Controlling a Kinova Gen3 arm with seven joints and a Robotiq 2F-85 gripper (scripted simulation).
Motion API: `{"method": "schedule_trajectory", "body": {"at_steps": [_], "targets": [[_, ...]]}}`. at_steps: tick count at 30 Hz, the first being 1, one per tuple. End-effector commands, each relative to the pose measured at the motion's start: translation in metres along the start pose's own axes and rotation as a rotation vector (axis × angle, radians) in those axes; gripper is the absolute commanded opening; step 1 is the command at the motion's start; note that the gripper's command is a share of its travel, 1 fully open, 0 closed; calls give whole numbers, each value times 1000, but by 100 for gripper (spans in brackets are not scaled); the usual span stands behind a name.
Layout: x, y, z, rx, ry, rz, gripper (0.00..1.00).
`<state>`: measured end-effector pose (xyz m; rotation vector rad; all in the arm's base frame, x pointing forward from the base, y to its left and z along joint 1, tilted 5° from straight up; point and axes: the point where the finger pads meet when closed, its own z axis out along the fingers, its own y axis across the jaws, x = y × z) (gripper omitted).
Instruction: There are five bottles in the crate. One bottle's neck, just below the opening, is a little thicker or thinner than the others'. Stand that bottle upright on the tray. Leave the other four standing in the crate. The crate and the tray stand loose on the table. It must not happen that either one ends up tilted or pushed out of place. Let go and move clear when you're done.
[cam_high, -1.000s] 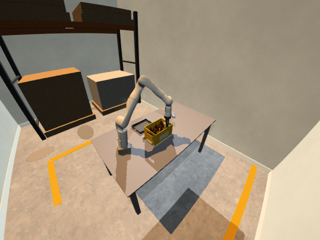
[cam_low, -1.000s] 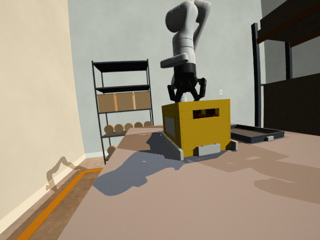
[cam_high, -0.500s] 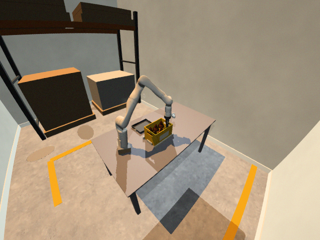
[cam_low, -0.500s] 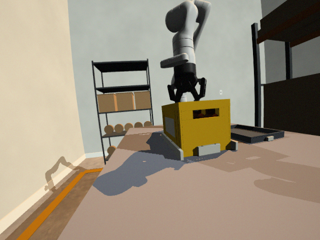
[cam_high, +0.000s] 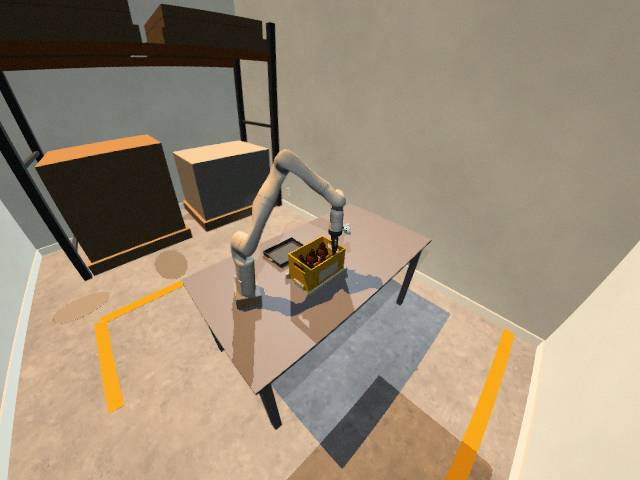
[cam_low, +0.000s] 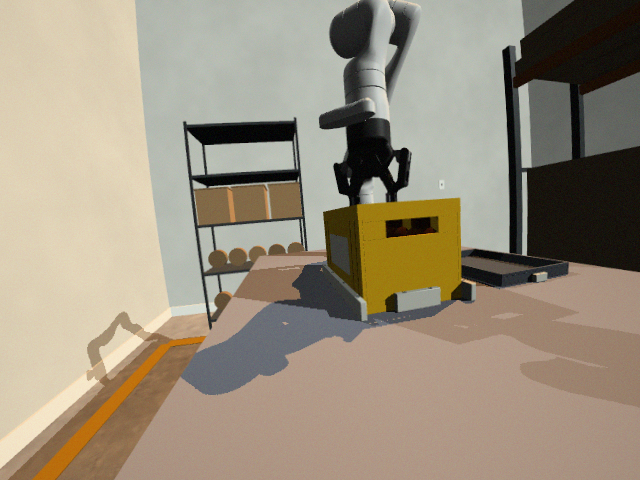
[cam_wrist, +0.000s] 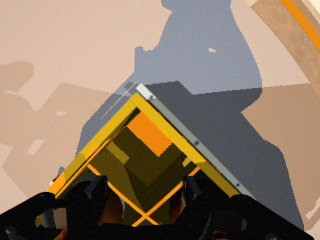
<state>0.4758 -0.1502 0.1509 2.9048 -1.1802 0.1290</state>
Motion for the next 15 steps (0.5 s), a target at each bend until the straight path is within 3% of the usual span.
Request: {"method": "schedule_trajectory", "body": {"at_steps": [1,15], "targets": [[1,-3,-10,8,7,-3,64],[1,-3,-52,8,7,-3,64]]}}
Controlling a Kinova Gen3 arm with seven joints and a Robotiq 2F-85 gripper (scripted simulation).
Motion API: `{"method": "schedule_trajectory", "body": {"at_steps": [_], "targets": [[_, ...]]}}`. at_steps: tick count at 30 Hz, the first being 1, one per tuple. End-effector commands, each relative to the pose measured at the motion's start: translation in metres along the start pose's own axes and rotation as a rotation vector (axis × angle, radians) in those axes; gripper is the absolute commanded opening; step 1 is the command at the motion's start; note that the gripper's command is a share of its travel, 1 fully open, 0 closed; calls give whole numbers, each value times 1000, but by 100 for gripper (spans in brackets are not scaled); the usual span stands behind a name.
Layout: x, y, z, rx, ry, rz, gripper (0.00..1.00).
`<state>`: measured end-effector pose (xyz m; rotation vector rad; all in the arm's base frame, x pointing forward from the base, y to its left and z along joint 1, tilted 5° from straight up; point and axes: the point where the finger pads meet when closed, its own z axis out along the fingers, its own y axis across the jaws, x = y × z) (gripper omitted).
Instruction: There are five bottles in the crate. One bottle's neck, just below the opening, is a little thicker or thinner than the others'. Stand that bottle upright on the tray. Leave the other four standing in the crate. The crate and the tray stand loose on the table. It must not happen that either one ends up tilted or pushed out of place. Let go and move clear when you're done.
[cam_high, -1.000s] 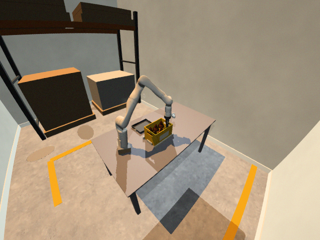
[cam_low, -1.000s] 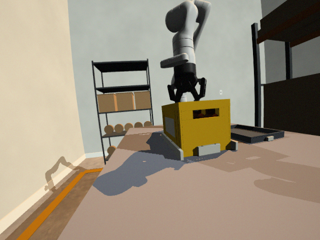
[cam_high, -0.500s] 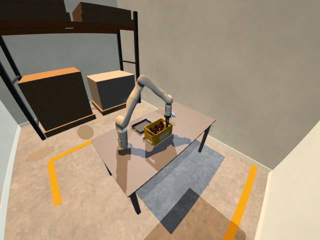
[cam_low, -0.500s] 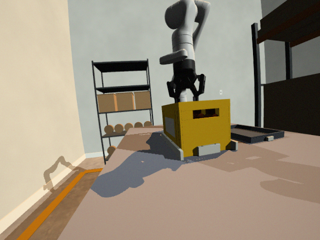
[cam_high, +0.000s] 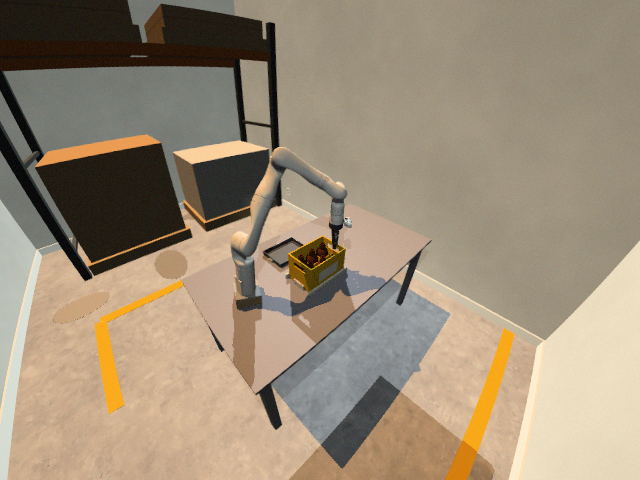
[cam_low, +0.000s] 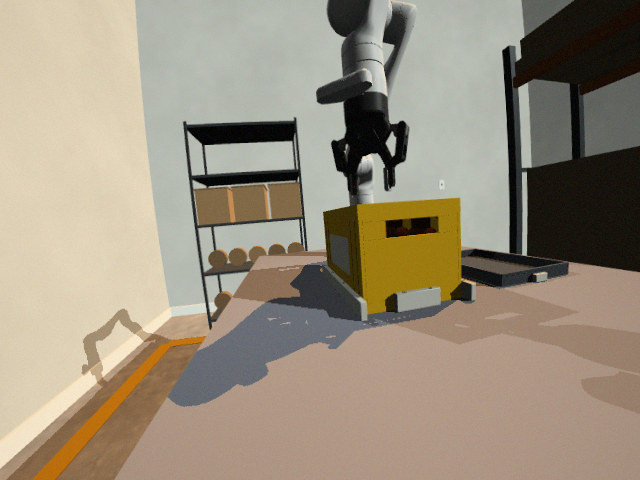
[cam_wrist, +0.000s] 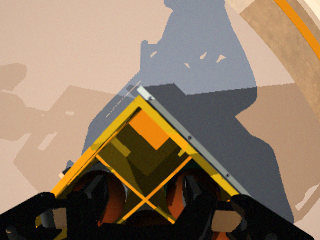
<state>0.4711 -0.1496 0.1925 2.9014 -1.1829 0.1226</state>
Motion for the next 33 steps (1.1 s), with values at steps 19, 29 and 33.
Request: {"method": "schedule_trajectory", "body": {"at_steps": [19,29,33], "targets": [[1,-4,-33,12,10,-6,64],[1,-4,-33,12,10,-6,0],[1,-4,-33,12,10,-6,0]]}}
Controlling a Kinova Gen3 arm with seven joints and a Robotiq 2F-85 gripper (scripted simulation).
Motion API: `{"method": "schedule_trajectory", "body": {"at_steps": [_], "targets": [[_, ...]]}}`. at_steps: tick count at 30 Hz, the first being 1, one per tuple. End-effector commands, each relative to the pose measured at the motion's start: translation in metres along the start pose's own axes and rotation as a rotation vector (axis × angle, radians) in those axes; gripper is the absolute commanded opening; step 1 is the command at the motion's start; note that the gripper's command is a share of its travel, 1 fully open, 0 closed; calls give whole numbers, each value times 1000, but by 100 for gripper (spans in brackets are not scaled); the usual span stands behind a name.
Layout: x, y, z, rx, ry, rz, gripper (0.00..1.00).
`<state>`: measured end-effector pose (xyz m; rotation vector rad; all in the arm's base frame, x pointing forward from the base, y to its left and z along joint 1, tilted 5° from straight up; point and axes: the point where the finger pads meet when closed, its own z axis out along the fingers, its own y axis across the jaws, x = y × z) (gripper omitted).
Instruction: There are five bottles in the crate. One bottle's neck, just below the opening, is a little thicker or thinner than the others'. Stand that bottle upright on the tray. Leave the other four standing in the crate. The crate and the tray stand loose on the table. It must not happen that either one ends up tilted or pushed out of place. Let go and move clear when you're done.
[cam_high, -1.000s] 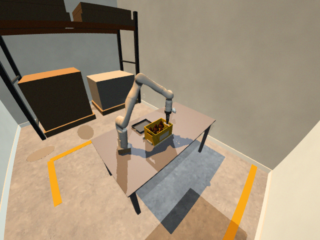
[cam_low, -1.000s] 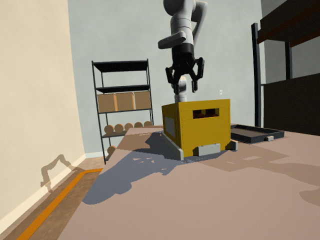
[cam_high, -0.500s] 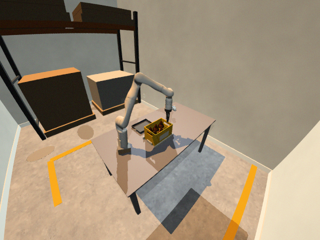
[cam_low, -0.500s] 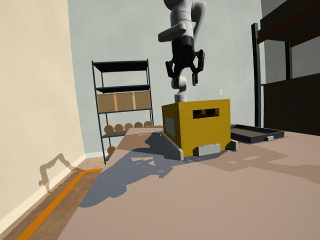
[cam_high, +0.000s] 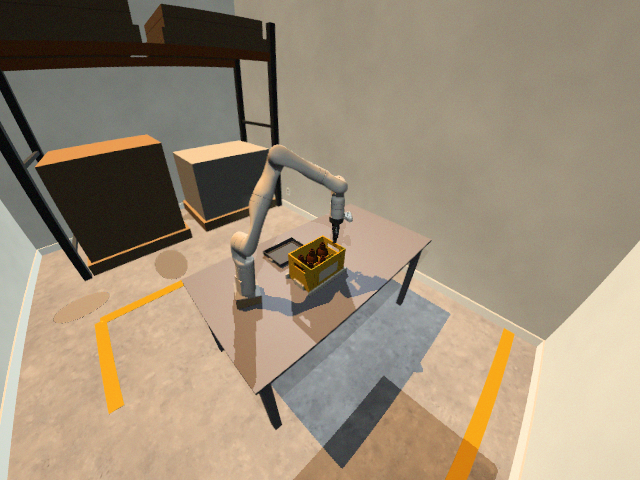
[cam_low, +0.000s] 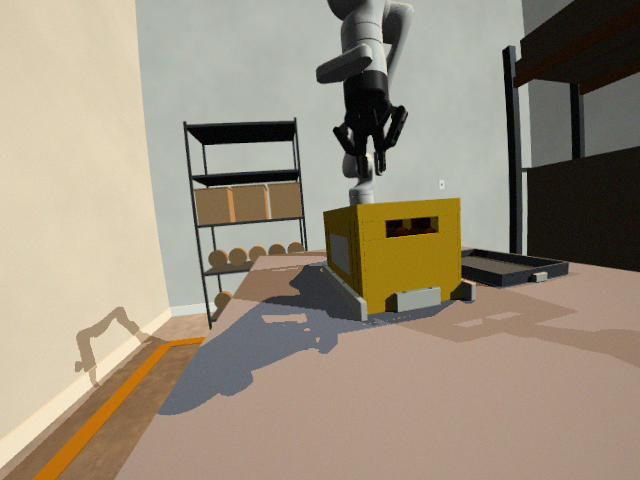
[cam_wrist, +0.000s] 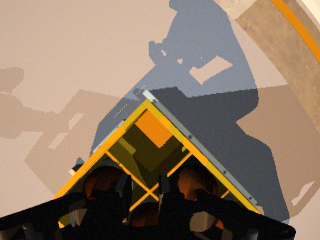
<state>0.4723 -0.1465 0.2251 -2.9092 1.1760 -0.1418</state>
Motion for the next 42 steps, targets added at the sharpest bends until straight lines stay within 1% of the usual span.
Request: {"method": "schedule_trajectory", "body": {"at_steps": [1,21,23,25,27,29,31,33,39,40,42], "targets": [[0,0,-1,1,1,0,0],[0,-1,-1,1,1,0,0],[-7,-9,-1,1,1,0,0],[-25,-29,-1,1,1,0,0],[-25,-29,-1,1,1,0,0],[-46,-49,-1,1,1,0,0],[-58,-60,-1,1,1,0,0],[-64,-64,-1,1,1,0,0],[-64,-64,-1,1,1,0,0],[-64,-64,-1,1,1,0,64],[-64,-64,-1,1,1,0,64]]}}
